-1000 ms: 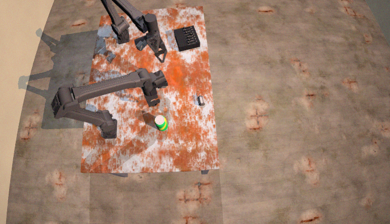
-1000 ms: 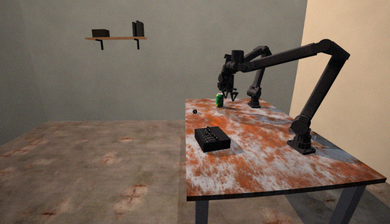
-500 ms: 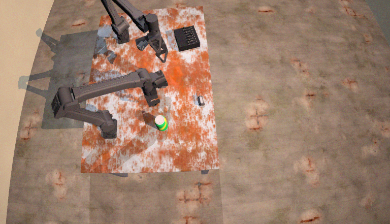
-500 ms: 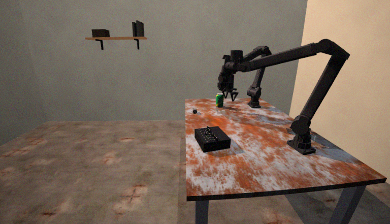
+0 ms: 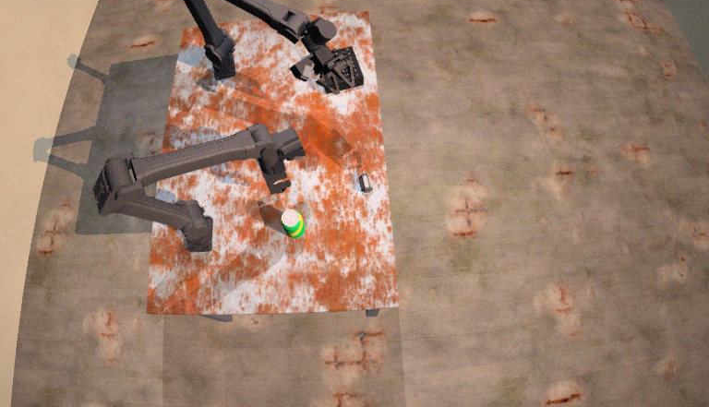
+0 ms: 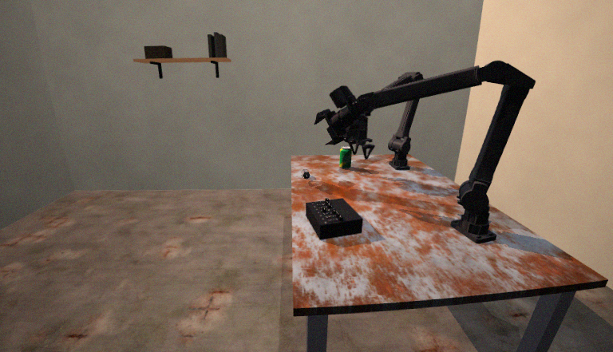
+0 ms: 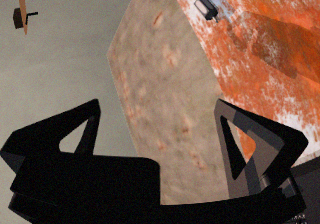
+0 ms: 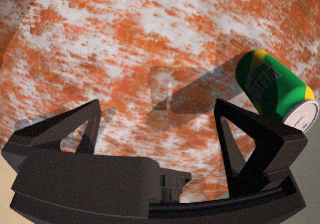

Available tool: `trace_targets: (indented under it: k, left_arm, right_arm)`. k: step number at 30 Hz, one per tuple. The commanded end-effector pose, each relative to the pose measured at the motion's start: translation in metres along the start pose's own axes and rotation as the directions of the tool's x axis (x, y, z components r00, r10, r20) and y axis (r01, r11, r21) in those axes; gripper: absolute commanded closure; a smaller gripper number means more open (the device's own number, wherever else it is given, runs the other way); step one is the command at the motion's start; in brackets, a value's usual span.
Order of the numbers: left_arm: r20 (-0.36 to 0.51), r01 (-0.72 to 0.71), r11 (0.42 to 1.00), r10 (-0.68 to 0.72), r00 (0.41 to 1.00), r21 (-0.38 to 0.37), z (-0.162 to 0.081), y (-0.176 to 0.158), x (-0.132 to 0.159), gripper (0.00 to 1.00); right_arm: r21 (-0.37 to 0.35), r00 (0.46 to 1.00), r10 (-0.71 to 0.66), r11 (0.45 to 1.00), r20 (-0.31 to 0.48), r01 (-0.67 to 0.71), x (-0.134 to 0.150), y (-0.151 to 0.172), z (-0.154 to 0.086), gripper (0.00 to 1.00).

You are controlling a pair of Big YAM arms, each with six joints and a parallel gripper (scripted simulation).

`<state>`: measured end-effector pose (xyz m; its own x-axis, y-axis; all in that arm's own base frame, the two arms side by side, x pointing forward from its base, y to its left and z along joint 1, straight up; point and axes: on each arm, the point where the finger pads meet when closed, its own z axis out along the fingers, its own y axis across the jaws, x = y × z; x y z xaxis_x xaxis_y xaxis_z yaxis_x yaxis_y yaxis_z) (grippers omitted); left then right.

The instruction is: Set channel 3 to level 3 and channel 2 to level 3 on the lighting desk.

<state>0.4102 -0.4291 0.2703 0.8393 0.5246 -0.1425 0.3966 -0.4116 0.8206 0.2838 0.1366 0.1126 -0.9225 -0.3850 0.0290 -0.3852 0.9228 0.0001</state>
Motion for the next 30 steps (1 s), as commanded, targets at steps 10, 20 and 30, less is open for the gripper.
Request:
trace_targets:
  k: [10, 20, 30]
  left_arm:
    - [-0.393, 0.465, 0.813, -0.322, 0.861, 0.351, -0.056, -0.065, 0.134, 0.0]
    - [-0.655, 0.722, 0.517, -0.352, 0.669, 0.46, -0.134, -0.13, 0.187, 0.0]
    - [-0.659, 0.722, 0.513, -0.344, 0.669, 0.464, -0.146, -0.123, 0.176, 0.0]
  right_arm:
    - [-0.002, 0.999, 0.0, 1.0, 0.033, 0.0, -0.011, 0.001, -0.011, 0.0]
    - [-0.002, 0.999, 0.0, 1.0, 0.033, 0.0, -0.011, 0.001, -0.011, 0.0]
    - [-0.002, 0.999, 0.0, 1.0, 0.033, 0.0, -0.011, 0.001, -0.011, 0.0]
